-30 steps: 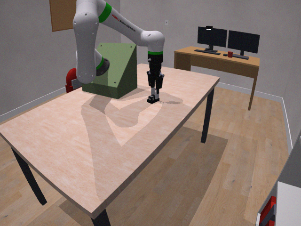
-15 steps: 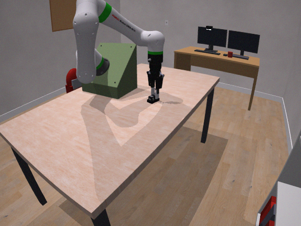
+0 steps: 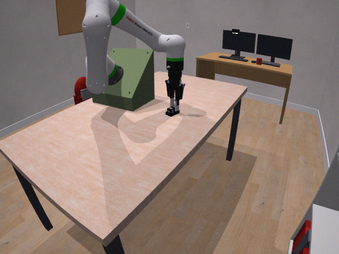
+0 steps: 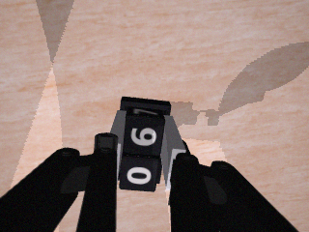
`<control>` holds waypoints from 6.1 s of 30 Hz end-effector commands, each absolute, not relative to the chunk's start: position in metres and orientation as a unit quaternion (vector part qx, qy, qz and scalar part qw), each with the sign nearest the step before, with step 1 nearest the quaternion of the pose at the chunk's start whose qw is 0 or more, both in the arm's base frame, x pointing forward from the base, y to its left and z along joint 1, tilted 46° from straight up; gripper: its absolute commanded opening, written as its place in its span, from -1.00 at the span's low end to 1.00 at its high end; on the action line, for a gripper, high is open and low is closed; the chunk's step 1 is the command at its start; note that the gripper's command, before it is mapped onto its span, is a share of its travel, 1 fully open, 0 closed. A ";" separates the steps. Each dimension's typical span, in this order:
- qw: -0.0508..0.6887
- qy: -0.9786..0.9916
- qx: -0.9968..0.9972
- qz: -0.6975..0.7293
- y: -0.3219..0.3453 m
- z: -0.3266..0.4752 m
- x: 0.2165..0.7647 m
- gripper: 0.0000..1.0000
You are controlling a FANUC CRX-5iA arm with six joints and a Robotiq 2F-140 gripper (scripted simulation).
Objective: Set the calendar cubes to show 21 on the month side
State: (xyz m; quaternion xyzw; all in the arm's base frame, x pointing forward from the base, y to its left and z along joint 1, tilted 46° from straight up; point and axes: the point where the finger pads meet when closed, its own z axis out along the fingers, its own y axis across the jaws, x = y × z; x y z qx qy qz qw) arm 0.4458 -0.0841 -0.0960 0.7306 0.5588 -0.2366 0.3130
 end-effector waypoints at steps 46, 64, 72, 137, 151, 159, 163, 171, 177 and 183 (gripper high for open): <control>0.313 0.559 0.731 -0.236 -0.084 -0.096 0.446 -0.49; 0.313 0.559 0.731 -0.236 -0.079 -0.091 0.446 -0.44; 0.313 0.559 0.731 -0.236 -0.061 -0.075 0.446 -0.44; 0.313 0.559 0.731 -0.236 0.017 0.001 0.445 1.00; 0.313 0.559 0.731 -0.236 0.022 0.006 0.445 1.00; 0.313 0.559 0.731 -0.236 0.022 0.006 0.445 1.00; 0.313 0.559 0.731 -0.236 0.022 0.006 0.445 1.00; 0.313 0.559 0.731 -0.236 0.022 0.006 0.445 1.00; 0.313 0.559 0.731 -0.236 0.022 0.006 0.445 1.00; 0.313 0.559 0.731 -0.236 0.022 0.006 0.445 1.00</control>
